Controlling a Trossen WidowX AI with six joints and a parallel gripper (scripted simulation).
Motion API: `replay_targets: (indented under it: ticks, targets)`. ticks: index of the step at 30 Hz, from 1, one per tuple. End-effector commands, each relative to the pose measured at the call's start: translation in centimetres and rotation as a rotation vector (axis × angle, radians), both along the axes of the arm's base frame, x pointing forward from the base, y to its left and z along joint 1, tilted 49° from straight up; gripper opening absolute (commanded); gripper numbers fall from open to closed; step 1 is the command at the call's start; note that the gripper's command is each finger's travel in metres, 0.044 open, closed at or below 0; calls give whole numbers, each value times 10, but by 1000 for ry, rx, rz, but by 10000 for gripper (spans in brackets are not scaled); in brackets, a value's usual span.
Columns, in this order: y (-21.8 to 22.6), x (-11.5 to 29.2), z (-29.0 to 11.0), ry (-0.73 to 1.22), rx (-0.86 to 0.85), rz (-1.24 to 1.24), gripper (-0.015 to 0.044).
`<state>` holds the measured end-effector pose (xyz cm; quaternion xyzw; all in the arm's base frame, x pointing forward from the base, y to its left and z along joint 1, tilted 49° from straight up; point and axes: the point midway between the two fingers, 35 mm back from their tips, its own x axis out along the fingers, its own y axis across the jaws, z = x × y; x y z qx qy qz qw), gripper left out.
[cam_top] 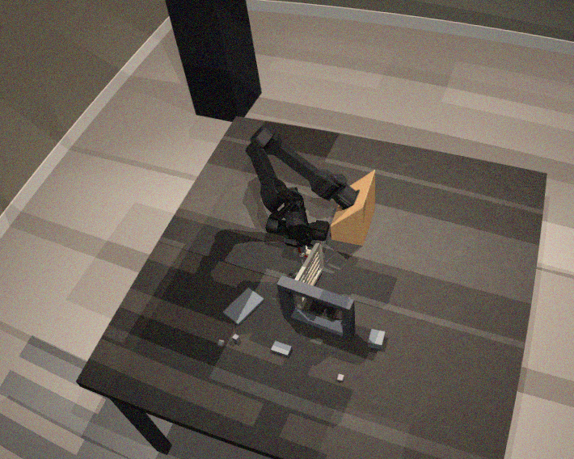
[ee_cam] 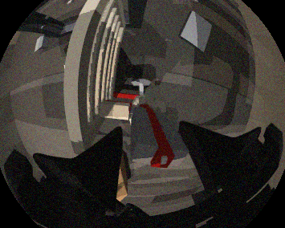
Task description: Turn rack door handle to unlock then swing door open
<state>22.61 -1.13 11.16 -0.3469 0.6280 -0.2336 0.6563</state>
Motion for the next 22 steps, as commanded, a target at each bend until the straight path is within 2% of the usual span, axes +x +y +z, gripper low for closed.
replay_targets:
  ticks: [1, 22]
  targets:
    - [5, 1, 4, -3, 7, 9, 283]
    - [31, -2, 26, 4, 17, 45, 283]
